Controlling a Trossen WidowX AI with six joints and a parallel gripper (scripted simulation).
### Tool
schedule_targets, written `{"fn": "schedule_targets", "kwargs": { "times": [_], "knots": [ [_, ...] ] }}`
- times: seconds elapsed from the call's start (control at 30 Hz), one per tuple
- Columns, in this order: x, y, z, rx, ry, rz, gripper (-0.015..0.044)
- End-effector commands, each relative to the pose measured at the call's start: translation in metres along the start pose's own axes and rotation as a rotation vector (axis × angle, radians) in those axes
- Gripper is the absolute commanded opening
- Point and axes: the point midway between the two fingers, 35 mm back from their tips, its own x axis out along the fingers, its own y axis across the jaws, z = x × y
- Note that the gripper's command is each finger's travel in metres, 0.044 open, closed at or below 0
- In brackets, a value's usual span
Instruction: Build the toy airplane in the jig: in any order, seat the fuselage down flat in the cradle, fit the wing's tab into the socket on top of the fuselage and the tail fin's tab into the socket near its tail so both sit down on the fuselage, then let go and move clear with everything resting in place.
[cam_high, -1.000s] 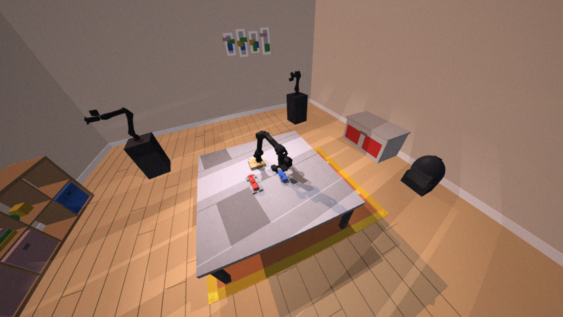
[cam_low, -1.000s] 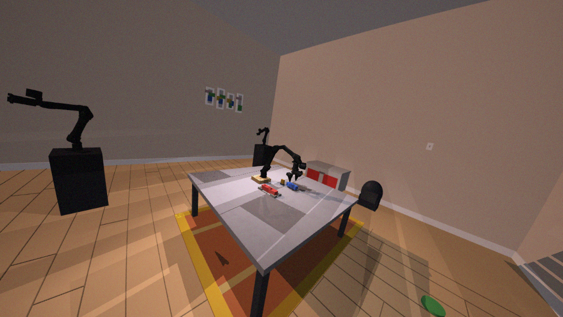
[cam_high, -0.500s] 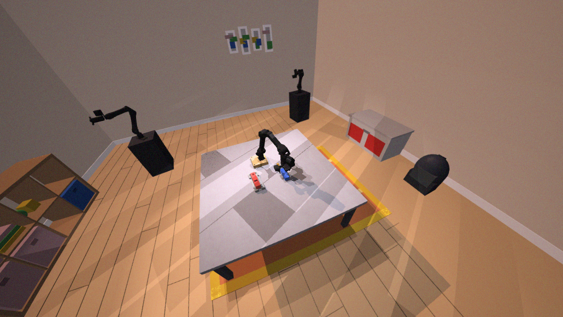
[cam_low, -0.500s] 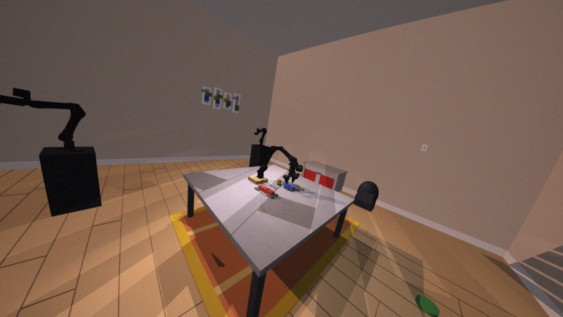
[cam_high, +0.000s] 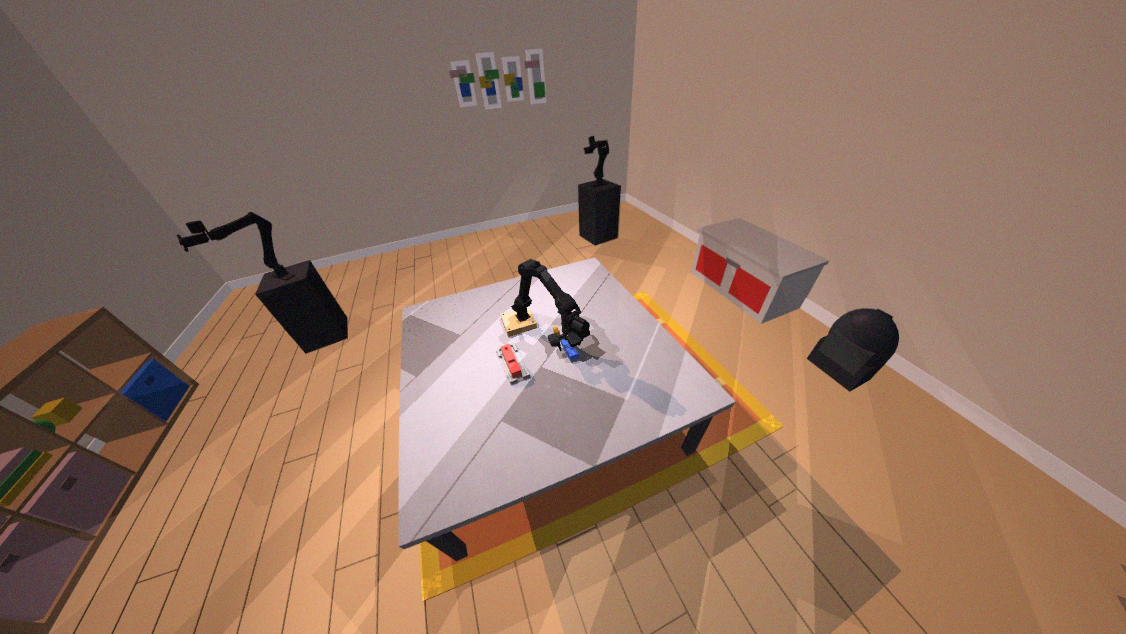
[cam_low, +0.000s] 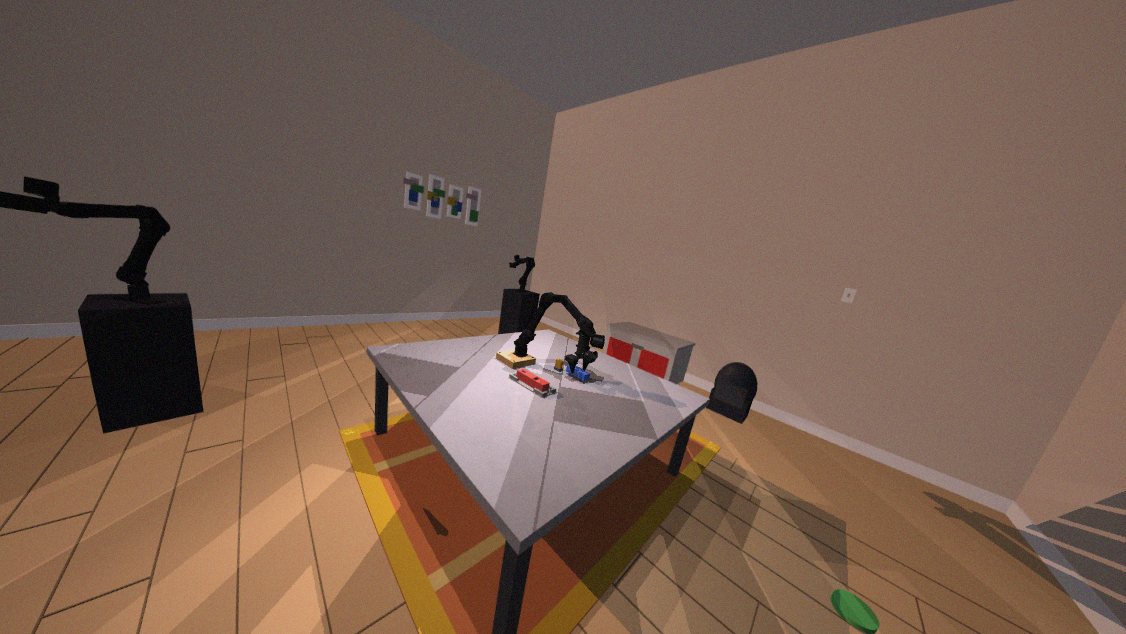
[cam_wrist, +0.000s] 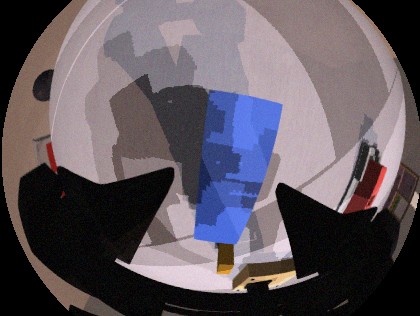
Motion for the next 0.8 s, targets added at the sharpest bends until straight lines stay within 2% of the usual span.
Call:
{"fn": "schedule_targets", "kwargs": {
  "times": [0.0, 0.17, 0.47, 0.73, 0.77],
  "knots": [
    [0.0086, -0.0006, -0.0013, 0.004, 0.006, -0.003, 0.0440],
    [0.0142, -0.0008, -0.0017, 0.004, 0.006, -0.003, 0.0440],
    [0.0142, -0.0008, -0.0017, 0.004, 0.006, -0.003, 0.0204],
    [0.0142, -0.0008, -0.0017, 0.004, 0.006, -0.003, 0.0150],
    [0.0142, -0.0008, -0.0017, 0.004, 0.006, -0.003, 0.0124]
  ]
}}
